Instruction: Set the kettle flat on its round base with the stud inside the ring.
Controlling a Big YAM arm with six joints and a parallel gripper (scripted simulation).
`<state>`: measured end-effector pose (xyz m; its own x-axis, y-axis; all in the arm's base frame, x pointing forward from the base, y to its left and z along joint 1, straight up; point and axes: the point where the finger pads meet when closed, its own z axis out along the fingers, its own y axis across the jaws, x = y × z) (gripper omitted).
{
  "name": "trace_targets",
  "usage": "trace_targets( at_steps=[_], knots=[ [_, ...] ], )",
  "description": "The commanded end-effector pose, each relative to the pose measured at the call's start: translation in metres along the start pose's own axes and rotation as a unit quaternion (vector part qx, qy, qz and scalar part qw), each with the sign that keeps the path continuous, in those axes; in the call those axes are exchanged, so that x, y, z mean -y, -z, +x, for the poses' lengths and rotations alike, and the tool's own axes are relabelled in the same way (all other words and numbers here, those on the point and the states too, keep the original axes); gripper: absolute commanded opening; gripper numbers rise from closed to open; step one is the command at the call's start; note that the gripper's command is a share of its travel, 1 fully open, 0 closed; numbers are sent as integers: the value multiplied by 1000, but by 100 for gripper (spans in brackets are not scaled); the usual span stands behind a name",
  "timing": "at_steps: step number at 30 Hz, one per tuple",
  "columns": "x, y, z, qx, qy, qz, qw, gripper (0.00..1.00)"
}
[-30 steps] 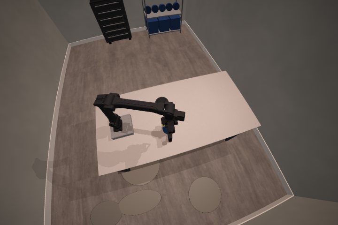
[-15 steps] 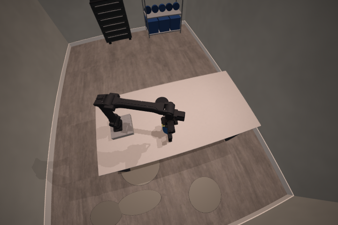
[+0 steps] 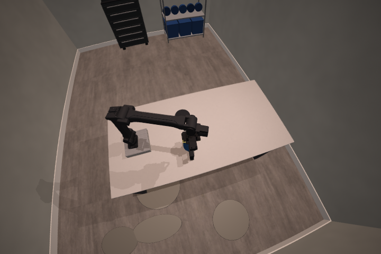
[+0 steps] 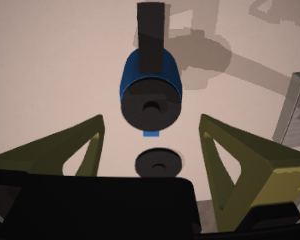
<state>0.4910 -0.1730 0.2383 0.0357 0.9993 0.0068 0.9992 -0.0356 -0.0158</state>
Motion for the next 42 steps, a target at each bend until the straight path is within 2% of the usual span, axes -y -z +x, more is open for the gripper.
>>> trace_targets(
  at_steps=[1,10,14,16,27,29,30,33,36,40,42],
  knots=[
    [-4,-3,-7,3,-9,-6,1000,74],
    [-4,-24,-7,2,-9,-5,1000,74],
    [-3,-24,-6,5,-9,-12,1000,74],
    [-4,-39,-6,3,-9,-5,1000,74],
    [-4,-92,-6,2,-9,-4,1000,74],
    [-4,-92,-6,2,-9,-4,1000,74],
    [-4,-81,-6,7,-9,-20,1000,74],
    [-4,-108,-6,2,-9,-4,1000,74],
    [-4,-118,-6,2,-9,-4,1000,74],
    [-4,-126,-6,2,-9,-4,1000,74],
    [-11,-111,-8,8,-9,-23,1000,74]
  ],
)
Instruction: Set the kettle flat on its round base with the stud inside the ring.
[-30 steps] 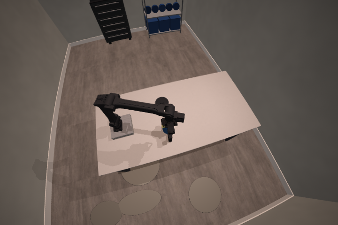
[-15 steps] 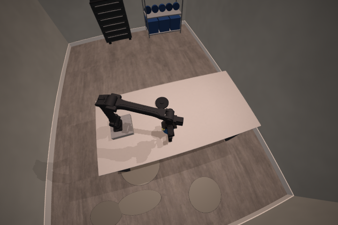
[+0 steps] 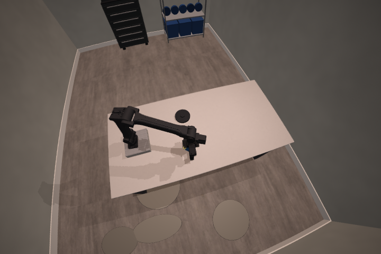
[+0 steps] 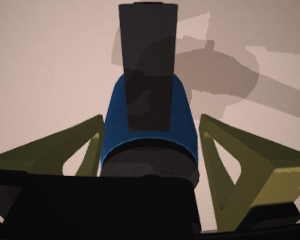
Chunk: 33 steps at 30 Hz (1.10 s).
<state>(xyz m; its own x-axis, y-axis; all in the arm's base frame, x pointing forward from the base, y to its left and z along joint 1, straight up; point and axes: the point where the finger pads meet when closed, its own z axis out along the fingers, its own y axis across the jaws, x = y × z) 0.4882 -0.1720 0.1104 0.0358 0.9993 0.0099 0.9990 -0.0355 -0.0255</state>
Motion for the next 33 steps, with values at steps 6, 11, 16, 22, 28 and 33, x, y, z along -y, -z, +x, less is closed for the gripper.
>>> trace_targets(
  at_steps=[6,11,16,22,28,33],
  knots=[
    [-8,12,-7,7,-9,-18,1000,74],
    [-8,16,-7,8,-9,-21,1000,74],
    [-8,16,-7,8,-9,-21,1000,74],
    [-8,16,-7,8,-9,-21,1000,74],
    [-8,16,-7,8,-9,-21,1000,74],
    [-8,16,-7,8,-9,-21,1000,74]
  ],
)
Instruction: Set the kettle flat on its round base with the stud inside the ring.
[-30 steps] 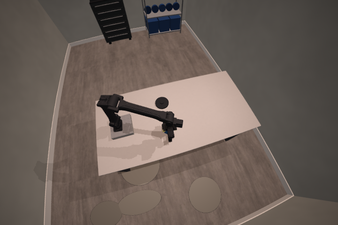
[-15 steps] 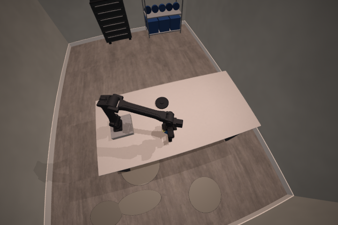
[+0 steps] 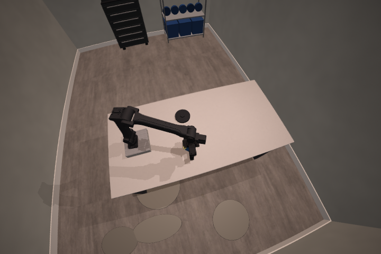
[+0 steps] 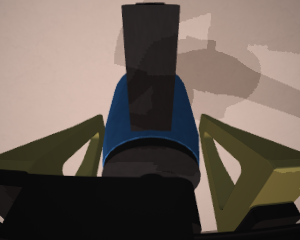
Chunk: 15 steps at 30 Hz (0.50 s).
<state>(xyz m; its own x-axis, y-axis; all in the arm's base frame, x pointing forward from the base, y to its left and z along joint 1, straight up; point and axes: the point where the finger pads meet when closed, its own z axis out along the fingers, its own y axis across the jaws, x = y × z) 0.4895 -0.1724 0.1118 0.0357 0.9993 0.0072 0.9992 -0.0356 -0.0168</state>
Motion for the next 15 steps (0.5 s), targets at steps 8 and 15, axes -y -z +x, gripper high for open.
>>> trace_targets(
  at_steps=[8,15],
  knots=[
    [-7,14,-7,6,-9,-17,1000,74],
    [-5,-7,-6,4,-9,-8,1000,74]
  ],
)
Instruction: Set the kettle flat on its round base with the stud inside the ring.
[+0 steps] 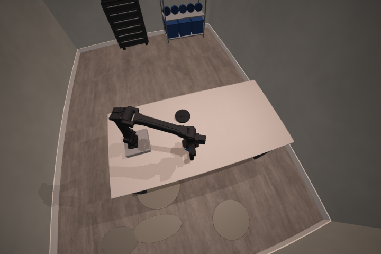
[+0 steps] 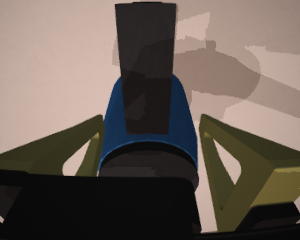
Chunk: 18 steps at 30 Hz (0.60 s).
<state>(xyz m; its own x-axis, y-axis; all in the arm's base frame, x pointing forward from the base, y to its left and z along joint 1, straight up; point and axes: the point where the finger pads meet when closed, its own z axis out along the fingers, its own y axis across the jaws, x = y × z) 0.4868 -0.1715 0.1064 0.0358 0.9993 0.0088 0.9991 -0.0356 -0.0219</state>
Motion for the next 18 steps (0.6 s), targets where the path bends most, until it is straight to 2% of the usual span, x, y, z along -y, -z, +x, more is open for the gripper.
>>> trace_targets(
  at_steps=[1,7,8,11,14,18],
  knots=[
    [-7,-5,-7,4,-9,-9,1000,74],
    [-6,-15,-6,3,-9,-7,1000,74],
    [-26,3,-13,12,-9,-34,999,74],
    [-6,-13,-6,6,-9,-17,1000,74],
    [-8,-20,-7,5,-9,-13,1000,74],
    [-10,-15,-7,6,-9,-16,1000,74]
  ],
)
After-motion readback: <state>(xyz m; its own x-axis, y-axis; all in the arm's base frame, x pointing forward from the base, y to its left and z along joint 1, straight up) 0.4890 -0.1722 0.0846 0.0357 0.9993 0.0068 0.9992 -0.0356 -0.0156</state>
